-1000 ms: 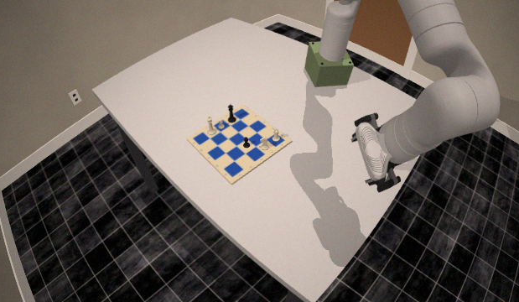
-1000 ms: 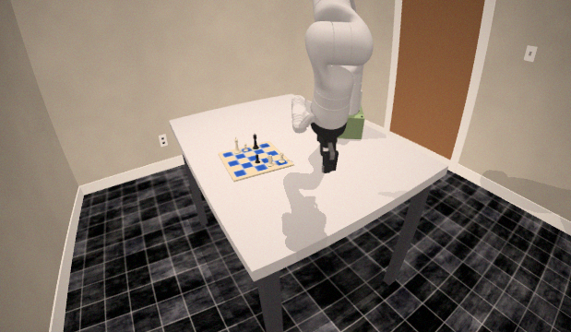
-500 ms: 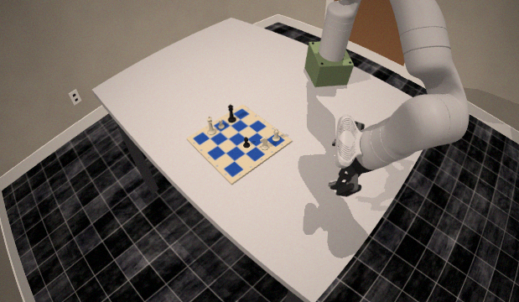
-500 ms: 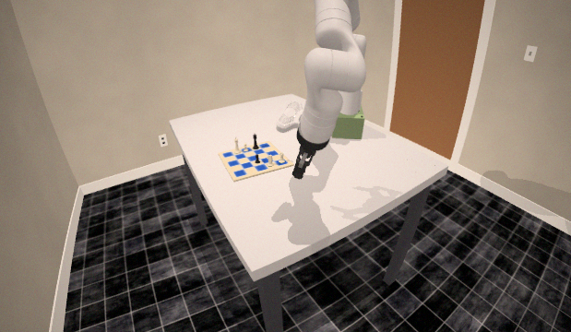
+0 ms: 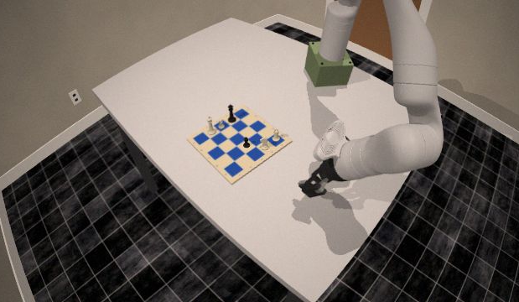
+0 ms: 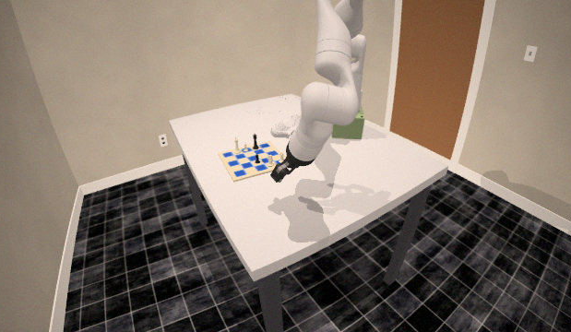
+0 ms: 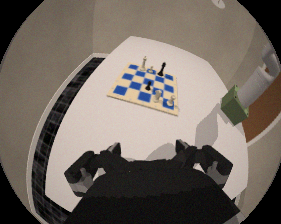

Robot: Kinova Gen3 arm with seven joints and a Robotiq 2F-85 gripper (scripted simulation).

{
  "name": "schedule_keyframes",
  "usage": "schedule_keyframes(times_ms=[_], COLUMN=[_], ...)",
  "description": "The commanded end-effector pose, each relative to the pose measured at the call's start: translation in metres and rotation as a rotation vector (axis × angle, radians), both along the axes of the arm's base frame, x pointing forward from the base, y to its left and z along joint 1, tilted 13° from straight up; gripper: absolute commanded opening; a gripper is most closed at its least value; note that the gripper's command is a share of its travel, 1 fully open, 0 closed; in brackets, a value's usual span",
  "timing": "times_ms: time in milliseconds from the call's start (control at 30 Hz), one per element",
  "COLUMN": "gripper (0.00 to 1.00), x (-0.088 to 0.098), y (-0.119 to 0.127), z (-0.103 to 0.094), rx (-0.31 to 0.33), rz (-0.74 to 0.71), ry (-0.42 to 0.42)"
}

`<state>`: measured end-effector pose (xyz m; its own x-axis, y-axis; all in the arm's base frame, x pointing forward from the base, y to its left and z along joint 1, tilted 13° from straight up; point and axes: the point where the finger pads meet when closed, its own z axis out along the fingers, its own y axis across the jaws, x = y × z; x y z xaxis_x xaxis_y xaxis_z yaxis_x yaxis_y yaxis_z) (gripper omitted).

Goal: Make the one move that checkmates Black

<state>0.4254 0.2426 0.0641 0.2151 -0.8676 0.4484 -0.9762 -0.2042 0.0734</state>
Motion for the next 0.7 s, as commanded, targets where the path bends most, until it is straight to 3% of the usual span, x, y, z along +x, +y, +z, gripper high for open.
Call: schedule_keyframes(times_ms=[0,233,667], gripper=[1.00,1.00,1.00], x=[0.005,0.013,0.017], y=[-0.004,-0.017,-0.024], z=[-0.017,-0.034,-0.042], rx=[-0.032,-0.074,-0.096], rz=[-0.067,-0.193,-0.241], ry=[-0.045,-0.115,-0.142])
